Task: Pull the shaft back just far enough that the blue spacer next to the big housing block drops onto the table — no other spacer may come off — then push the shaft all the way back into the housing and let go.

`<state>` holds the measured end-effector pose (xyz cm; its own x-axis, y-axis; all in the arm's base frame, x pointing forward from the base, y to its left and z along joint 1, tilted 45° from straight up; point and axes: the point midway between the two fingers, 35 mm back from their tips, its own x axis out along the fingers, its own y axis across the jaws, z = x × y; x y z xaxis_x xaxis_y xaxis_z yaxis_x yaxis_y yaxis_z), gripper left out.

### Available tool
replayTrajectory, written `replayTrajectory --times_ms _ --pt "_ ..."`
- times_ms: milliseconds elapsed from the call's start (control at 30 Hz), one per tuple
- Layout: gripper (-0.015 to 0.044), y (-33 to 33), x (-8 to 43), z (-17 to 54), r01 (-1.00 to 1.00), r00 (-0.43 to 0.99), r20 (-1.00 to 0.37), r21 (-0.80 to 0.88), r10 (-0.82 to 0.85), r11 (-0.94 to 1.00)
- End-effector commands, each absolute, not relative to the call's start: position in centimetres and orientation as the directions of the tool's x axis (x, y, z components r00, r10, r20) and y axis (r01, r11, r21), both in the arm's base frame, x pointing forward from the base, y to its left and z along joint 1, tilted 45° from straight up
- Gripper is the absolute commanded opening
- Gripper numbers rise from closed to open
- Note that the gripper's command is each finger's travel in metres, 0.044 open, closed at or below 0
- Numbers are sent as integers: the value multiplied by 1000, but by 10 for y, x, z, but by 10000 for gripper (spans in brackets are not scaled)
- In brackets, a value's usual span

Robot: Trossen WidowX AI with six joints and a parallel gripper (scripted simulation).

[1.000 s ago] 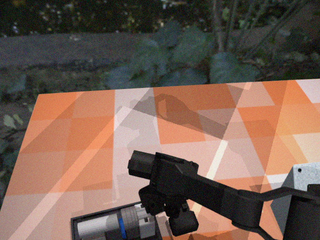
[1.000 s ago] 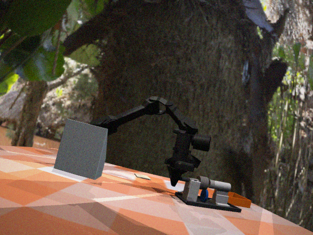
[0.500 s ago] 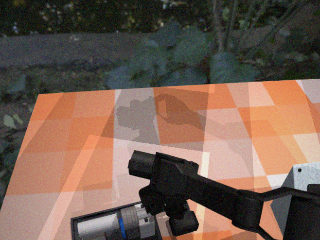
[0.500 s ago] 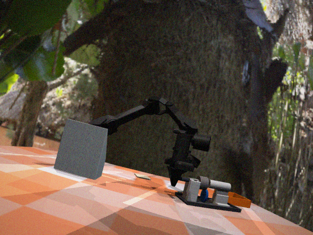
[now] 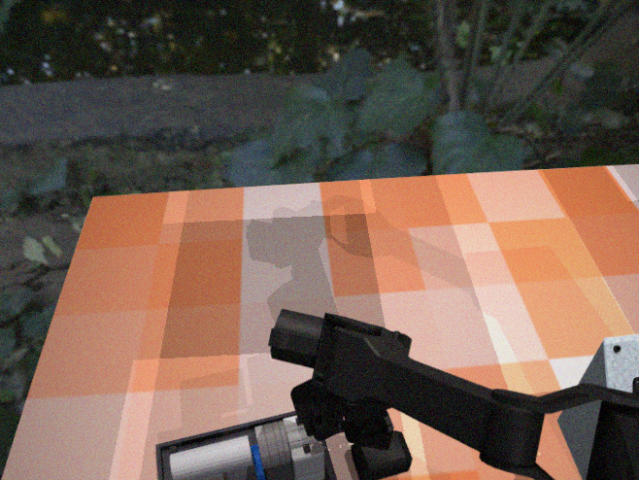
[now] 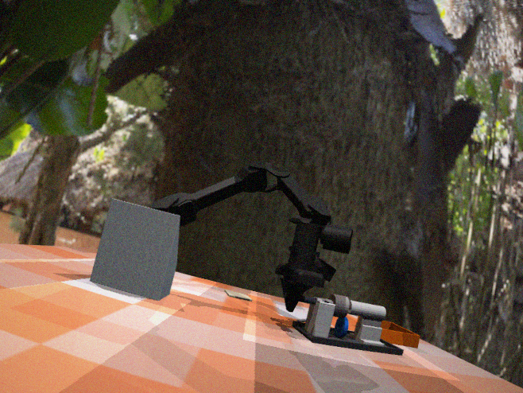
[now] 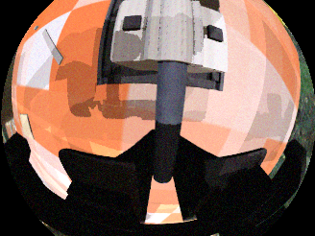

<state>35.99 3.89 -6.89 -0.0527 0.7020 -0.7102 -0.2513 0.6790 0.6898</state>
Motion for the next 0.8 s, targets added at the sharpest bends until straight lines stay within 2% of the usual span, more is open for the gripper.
replayTrajectory --times_ms 0,767 --pt "0 39 363 -68 -252 -52 -712 688 700 681" --pt "0 41 371 -67 -252 -51 -712 688 700 681"
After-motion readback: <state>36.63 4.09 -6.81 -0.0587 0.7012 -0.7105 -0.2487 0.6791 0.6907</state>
